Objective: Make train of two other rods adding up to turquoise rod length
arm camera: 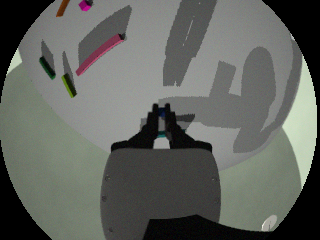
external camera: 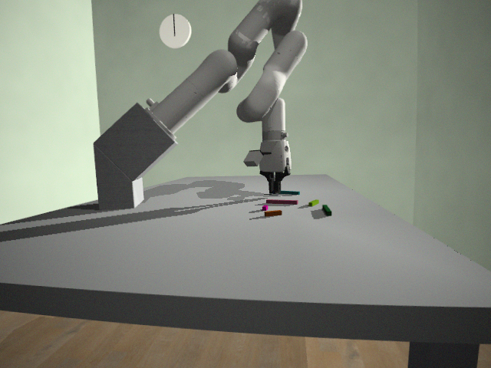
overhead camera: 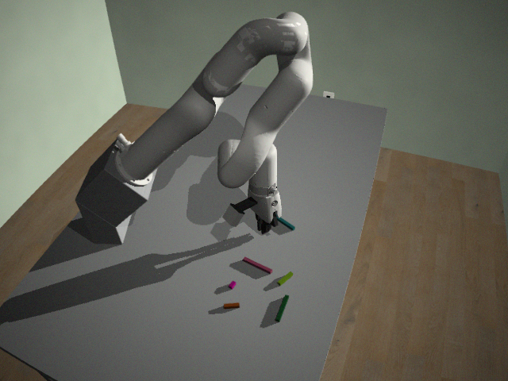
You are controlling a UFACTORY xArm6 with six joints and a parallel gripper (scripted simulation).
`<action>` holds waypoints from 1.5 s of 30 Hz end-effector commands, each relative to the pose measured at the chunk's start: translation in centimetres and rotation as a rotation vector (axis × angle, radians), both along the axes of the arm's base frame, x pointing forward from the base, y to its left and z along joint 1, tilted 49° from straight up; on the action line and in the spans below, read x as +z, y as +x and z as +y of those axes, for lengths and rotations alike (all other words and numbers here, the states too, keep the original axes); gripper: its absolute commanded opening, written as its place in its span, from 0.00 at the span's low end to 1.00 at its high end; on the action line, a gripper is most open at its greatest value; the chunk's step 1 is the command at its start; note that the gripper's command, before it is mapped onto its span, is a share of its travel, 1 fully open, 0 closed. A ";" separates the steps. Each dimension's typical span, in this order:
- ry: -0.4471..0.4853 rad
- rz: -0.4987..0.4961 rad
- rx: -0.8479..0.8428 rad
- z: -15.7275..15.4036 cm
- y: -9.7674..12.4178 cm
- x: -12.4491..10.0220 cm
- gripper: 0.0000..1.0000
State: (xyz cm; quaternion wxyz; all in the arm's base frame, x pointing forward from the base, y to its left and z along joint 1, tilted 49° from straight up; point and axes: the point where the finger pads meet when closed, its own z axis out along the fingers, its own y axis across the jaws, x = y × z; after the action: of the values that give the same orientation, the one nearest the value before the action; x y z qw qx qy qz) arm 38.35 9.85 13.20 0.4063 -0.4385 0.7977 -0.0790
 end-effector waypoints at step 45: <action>0.000 -0.001 0.000 0.2 0.6 -0.6 0.04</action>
State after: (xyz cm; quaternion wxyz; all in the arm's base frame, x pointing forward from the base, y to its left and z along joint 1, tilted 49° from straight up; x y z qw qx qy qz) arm 39.01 10.06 12.60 0.4064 -0.4384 0.7977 -0.0791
